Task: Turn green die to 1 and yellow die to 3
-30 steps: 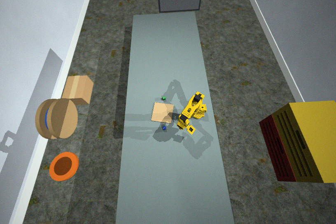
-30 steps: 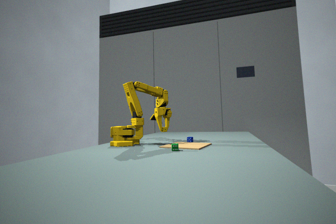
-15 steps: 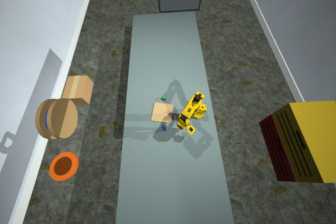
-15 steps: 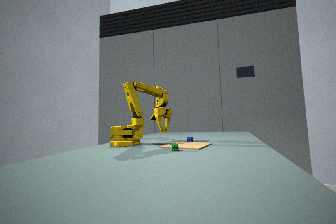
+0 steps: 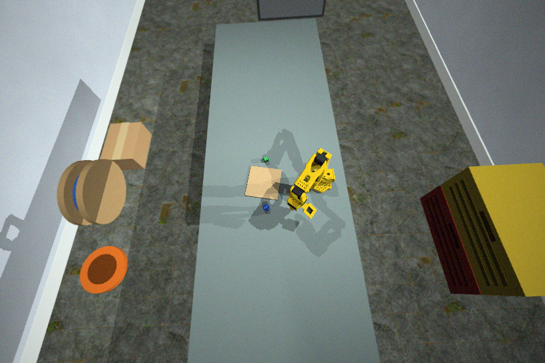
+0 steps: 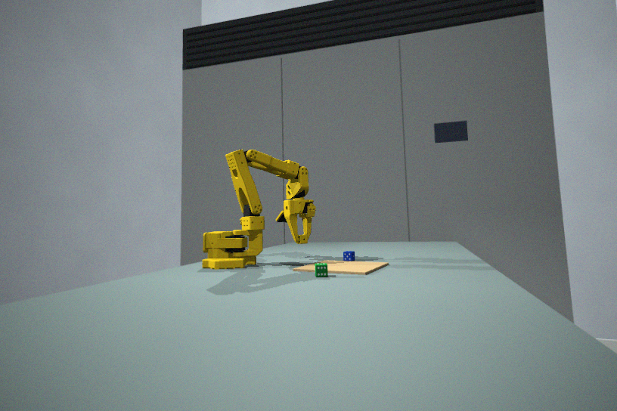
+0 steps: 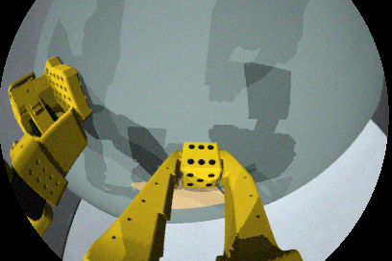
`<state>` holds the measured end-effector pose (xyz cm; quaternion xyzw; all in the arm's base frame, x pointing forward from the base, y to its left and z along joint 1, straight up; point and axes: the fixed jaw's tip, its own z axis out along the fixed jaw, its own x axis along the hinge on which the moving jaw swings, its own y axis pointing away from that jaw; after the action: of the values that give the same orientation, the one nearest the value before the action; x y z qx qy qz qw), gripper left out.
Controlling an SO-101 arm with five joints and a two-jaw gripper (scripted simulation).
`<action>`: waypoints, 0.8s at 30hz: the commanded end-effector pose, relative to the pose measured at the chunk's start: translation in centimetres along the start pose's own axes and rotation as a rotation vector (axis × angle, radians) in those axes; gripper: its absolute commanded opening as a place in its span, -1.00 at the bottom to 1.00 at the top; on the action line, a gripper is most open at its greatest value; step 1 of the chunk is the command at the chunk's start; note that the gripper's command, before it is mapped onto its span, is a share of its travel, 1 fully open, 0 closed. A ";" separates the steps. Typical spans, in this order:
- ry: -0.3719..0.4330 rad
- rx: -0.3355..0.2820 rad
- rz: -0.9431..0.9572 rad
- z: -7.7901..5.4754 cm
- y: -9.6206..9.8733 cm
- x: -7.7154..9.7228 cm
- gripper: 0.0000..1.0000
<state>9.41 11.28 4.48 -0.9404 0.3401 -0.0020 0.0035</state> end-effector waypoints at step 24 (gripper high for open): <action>-0.002 0.037 -0.002 0.7 -0.4 -0.2 -1.00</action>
<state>9.45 11.33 3.78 -0.9403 0.3401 -0.0042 0.0097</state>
